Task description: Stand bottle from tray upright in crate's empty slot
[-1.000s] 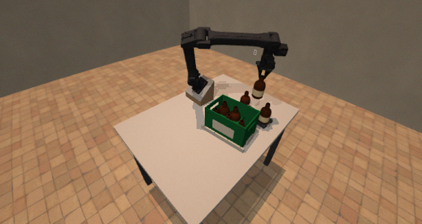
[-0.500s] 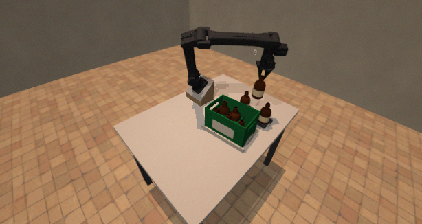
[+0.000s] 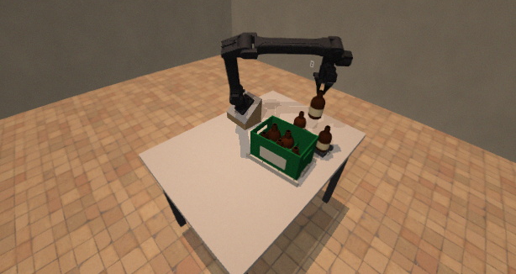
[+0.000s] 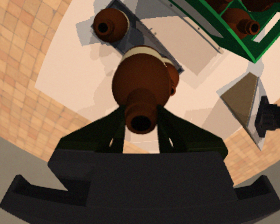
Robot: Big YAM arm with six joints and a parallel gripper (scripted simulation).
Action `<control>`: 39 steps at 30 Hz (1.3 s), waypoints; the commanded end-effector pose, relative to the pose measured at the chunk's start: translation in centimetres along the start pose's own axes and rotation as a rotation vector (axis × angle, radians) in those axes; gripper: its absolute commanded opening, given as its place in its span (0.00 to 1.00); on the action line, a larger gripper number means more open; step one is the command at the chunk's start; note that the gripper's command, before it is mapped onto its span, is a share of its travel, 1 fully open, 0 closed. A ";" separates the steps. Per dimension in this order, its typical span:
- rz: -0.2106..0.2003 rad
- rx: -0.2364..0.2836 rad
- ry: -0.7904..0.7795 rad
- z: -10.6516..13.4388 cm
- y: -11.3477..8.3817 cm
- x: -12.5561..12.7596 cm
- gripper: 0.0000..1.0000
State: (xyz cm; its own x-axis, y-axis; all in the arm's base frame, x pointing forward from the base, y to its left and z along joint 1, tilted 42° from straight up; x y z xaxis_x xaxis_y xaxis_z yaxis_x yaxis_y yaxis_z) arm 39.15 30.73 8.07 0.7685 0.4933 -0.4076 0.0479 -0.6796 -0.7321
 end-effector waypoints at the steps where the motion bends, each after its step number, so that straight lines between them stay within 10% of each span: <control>1: -0.063 0.004 0.028 -0.2 -3.6 0.9 0.00; 39: -0.052 0.006 0.030 -0.4 -3.8 1.0 0.00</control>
State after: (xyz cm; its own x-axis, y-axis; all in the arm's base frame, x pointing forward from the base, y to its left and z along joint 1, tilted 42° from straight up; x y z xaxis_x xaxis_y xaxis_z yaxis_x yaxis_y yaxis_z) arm 39.13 31.55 9.07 0.7706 0.4932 -0.4036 0.0505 -0.6786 -0.7328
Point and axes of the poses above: the point where the finger pads meet when closed, its own y axis out along the fingers, its own x axis across the jaws, z = x × y, the point moved 4 cm from there along -y, back along the fingers, and after that the axes turned 6 degrees about y, right-handed, at the moved point
